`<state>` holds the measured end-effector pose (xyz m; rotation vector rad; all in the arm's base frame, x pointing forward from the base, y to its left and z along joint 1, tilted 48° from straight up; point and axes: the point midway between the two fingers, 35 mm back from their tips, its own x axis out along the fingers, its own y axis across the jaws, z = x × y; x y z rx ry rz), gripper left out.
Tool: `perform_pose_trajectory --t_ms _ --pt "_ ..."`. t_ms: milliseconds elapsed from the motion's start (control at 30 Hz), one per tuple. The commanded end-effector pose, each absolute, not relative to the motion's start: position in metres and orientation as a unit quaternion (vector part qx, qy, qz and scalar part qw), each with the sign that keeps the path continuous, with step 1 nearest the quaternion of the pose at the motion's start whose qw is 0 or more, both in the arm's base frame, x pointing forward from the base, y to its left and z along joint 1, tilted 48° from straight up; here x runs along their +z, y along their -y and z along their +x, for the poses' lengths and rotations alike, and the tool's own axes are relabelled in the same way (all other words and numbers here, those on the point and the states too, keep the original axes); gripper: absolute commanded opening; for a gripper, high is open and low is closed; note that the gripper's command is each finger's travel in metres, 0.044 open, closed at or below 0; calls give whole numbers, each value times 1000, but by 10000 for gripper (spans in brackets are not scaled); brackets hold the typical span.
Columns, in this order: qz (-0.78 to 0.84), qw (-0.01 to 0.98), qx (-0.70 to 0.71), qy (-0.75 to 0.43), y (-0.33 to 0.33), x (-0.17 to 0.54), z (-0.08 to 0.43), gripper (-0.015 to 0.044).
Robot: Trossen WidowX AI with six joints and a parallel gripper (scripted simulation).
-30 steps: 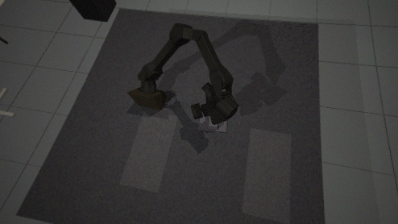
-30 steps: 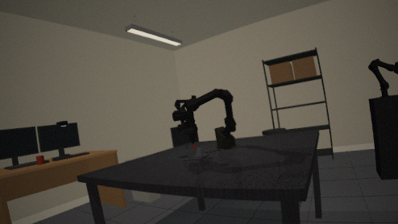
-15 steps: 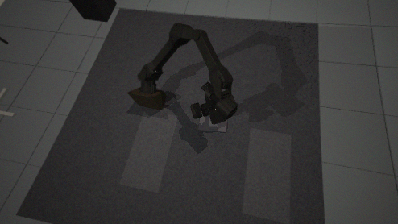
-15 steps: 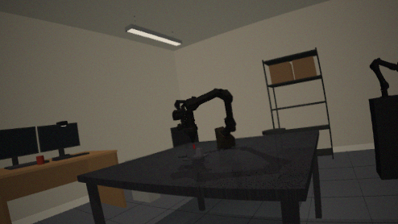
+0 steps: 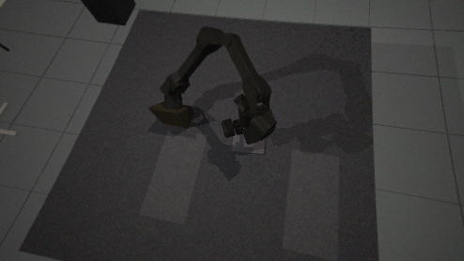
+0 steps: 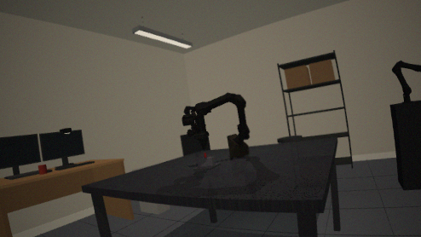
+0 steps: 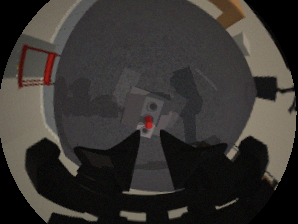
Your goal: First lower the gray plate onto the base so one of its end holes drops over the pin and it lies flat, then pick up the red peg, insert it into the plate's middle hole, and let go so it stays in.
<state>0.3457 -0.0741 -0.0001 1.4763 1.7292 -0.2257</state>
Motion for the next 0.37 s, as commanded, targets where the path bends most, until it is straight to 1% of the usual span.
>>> perform_pose_trajectory --t_ms 0,333 --pt "584 419 -89 -689 76 2 346 150" --pt "584 419 -89 -689 80 7 345 150"
